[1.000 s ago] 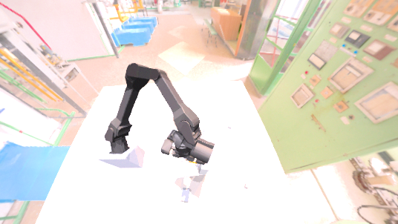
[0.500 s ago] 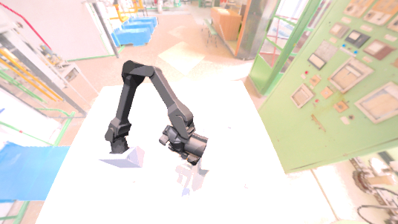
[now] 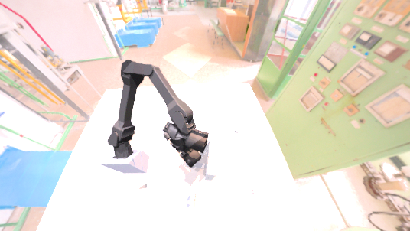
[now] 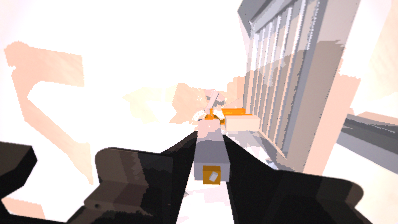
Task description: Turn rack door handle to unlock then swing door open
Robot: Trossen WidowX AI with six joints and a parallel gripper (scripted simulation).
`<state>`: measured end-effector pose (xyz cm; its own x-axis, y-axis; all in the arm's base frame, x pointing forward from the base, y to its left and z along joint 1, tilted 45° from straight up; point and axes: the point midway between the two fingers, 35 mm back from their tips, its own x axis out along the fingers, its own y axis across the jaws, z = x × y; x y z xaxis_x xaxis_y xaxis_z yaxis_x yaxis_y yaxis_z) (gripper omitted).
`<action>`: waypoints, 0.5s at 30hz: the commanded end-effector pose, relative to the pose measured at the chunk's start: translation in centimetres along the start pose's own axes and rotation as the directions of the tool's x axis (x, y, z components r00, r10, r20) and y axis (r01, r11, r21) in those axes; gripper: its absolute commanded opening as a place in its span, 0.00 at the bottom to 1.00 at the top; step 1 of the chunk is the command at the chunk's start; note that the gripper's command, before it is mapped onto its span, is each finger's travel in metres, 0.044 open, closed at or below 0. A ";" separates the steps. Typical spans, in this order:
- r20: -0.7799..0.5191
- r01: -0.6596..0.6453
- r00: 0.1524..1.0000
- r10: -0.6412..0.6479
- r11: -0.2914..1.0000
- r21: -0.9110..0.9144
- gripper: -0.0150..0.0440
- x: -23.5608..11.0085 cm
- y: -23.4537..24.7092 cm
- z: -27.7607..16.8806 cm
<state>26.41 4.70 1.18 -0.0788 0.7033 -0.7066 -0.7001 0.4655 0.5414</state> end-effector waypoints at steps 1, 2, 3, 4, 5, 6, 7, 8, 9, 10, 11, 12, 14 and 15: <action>0.007 0.004 1.000 -0.005 0.998 0.066 0.27 -0.1 0.5 0.2; 0.007 0.004 1.000 -0.004 0.997 0.082 0.27 -0.1 0.7 0.3; 0.007 0.004 1.000 -0.004 0.995 0.098 0.27 -0.1 0.9 0.4; 0.007 0.003 1.000 -0.004 0.994 0.114 0.27 -0.1 1.1 0.4; 0.008 0.003 1.000 -0.004 0.992 0.129 0.27 -0.1 1.3 0.5; 0.008 0.003 1.000 -0.004 0.989 0.145 0.27 0.0 1.5 0.6; 0.008 0.003 1.000 -0.004 0.987 0.160 0.27 0.0 1.7 0.7; 0.008 0.003 1.000 -0.004 0.985 0.175 0.27 0.0 1.9 0.7; 0.008 0.002 1.000 -0.004 0.982 0.190 0.27 0.0 2.1 0.8; 0.008 0.002 1.000 -0.004 0.979 0.206 0.27 0.0 2.3 0.9; 0.008 0.002 1.000 -0.004 0.975 0.221 0.27 0.0 2.4 1.0; 0.008 0.002 1.000 -0.004 0.972 0.236 0.27 0.0 2.6 1.1; 0.008 0.001 1.000 -0.003 0.964 0.265 0.27 0.0 3.0 1.3; 0.008 0.001 1.000 -0.003 0.960 0.280 0.27 0.0 3.2 1.4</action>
<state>25.21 6.69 3.28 -0.0777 0.7040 -0.7059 -0.5148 0.5781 0.6331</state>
